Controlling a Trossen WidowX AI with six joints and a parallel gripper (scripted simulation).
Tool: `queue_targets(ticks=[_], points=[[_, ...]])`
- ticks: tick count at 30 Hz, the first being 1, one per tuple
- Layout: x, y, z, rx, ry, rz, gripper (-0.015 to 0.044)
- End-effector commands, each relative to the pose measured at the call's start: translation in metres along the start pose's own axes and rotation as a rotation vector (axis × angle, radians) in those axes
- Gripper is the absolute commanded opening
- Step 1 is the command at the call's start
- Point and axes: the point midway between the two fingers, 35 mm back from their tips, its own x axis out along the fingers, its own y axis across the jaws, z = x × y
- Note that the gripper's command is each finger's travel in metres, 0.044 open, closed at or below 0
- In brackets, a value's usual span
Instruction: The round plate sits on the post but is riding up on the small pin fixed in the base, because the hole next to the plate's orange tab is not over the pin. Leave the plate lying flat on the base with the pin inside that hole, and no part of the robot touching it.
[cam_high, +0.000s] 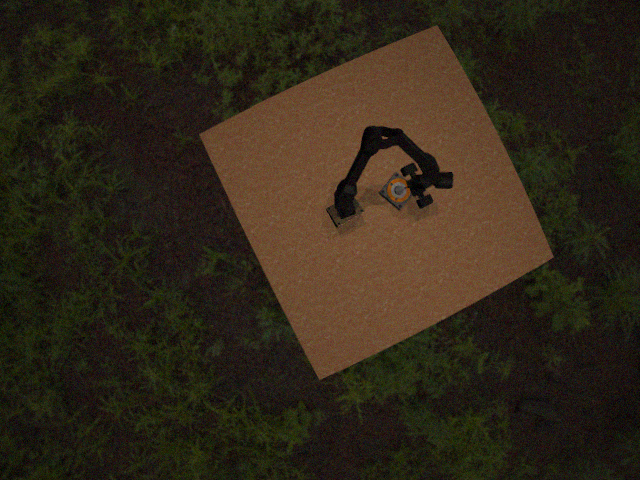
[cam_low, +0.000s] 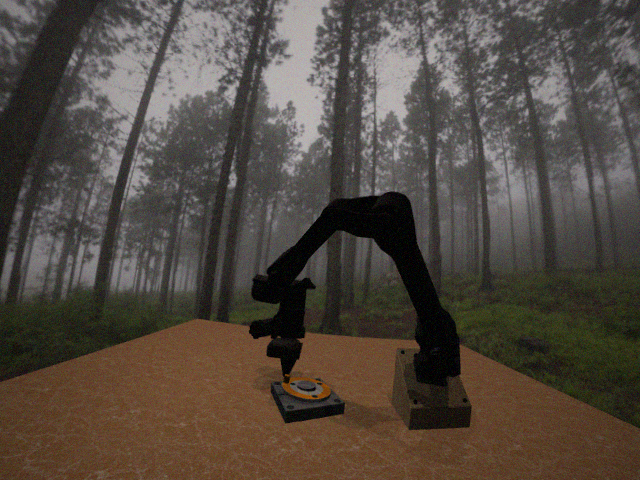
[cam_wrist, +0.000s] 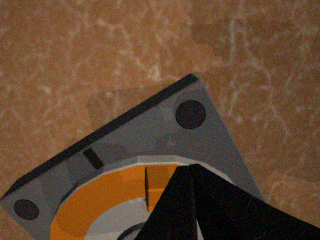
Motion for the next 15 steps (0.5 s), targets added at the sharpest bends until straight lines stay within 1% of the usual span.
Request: queue_targets(ticks=[1,15], points=[[0.000,0.007,0.002,0.003,0.000,0.005,0.0000],[-0.001,0.021,0.003,0.003,0.000,0.006,0.0000]])
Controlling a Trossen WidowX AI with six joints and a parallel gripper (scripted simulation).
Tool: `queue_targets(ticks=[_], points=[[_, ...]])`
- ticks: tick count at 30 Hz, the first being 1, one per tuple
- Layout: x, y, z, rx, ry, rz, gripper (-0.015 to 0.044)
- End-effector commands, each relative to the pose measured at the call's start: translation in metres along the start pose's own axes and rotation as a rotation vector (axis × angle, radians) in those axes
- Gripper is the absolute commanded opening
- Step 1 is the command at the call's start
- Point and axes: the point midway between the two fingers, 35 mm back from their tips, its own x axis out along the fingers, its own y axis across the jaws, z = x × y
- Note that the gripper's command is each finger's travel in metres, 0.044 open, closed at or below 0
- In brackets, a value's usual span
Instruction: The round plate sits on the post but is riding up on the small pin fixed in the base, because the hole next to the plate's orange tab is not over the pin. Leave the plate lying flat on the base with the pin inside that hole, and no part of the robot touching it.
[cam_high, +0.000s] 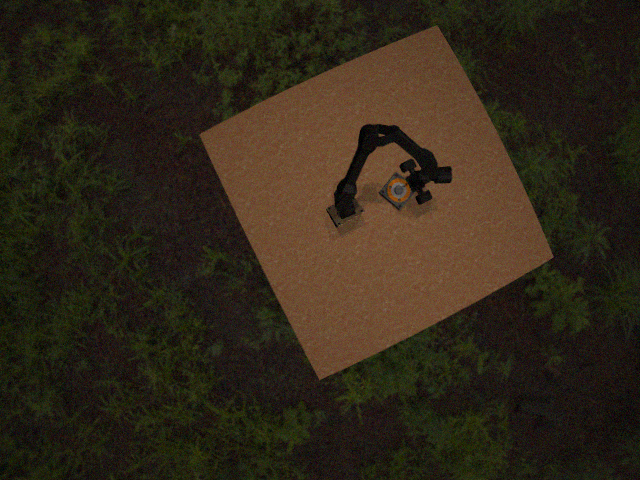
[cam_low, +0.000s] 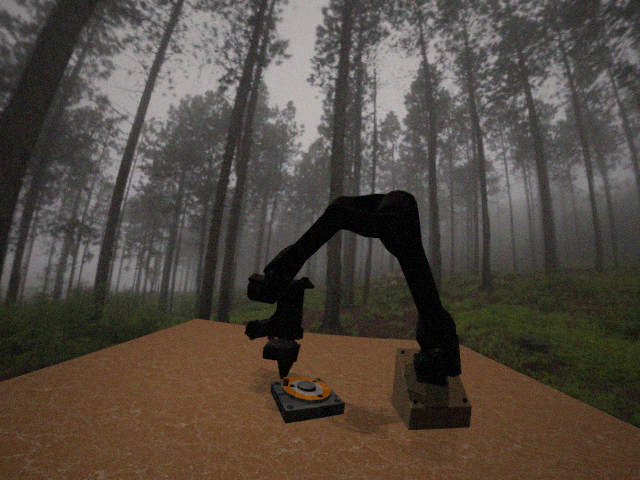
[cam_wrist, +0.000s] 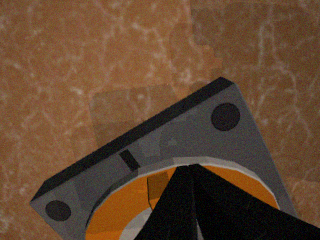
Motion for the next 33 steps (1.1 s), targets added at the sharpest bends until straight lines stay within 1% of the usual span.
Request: queue_targets(ticks=[1,9,12,18,20,21,33], points=[[0.001,0.005,-0.001,0.005,0.003,0.005,0.0000],[0.001,0.011,-0.001,0.006,0.003,0.006,0.0000],[-0.011,0.010,0.000,0.006,0.003,0.004,0.0000],[-0.045,0.010,-0.003,0.006,0.004,0.004,0.0000],[-0.046,0.010,-0.003,0.006,0.004,0.004,0.0000],[-0.038,0.010,-0.002,0.013,0.000,0.007,0.0000],[-0.038,0.010,-0.002,0.013,0.000,0.007,0.0000]])
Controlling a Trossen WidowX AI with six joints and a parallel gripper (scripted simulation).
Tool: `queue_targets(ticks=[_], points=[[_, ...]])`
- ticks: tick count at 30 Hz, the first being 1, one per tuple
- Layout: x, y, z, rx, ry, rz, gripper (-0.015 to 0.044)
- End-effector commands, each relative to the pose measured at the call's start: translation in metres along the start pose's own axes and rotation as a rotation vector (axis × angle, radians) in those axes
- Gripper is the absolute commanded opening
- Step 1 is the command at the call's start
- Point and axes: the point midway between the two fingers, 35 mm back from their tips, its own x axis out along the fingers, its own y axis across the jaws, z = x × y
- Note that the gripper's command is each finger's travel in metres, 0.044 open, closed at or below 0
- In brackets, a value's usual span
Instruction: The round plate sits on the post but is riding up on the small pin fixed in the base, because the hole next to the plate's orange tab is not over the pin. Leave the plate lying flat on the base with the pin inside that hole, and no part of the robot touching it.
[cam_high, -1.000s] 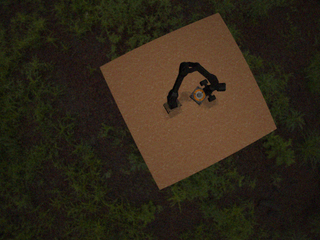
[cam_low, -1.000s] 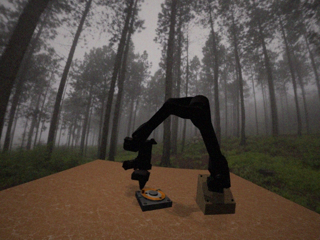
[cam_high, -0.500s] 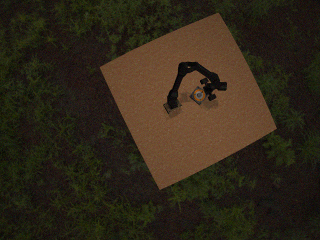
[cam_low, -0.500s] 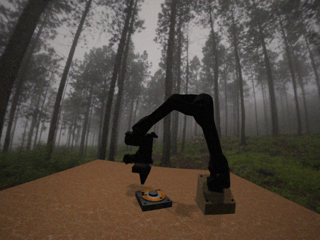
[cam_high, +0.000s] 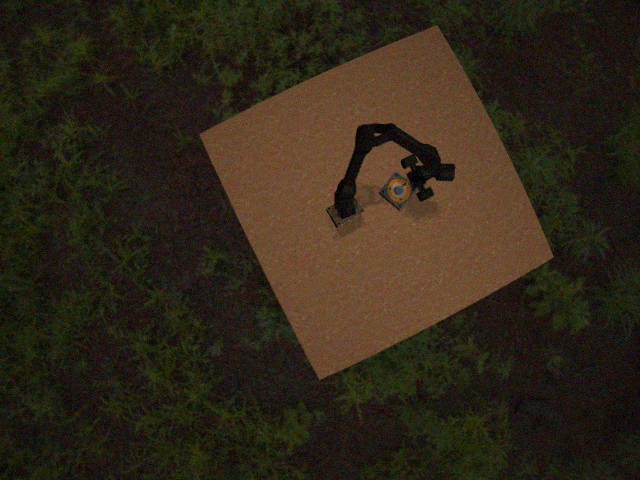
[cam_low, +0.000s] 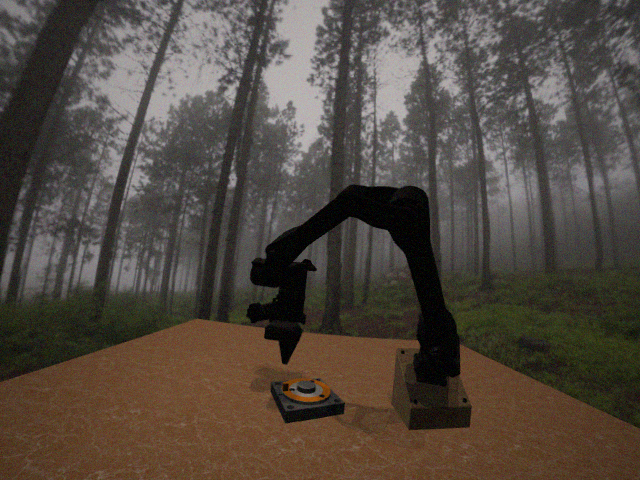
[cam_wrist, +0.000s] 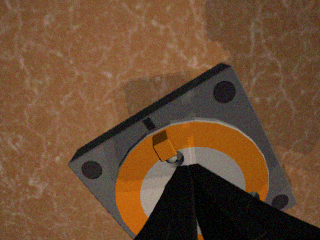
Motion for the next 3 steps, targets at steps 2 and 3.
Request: queue_targets(ticks=[2,3], points=[[0.0000,-0.0001,0.0003,0.005,-0.002,0.000,0.0000],[0.0000,-0.0001,0.0003,0.005,-0.002,0.000,0.0000]])
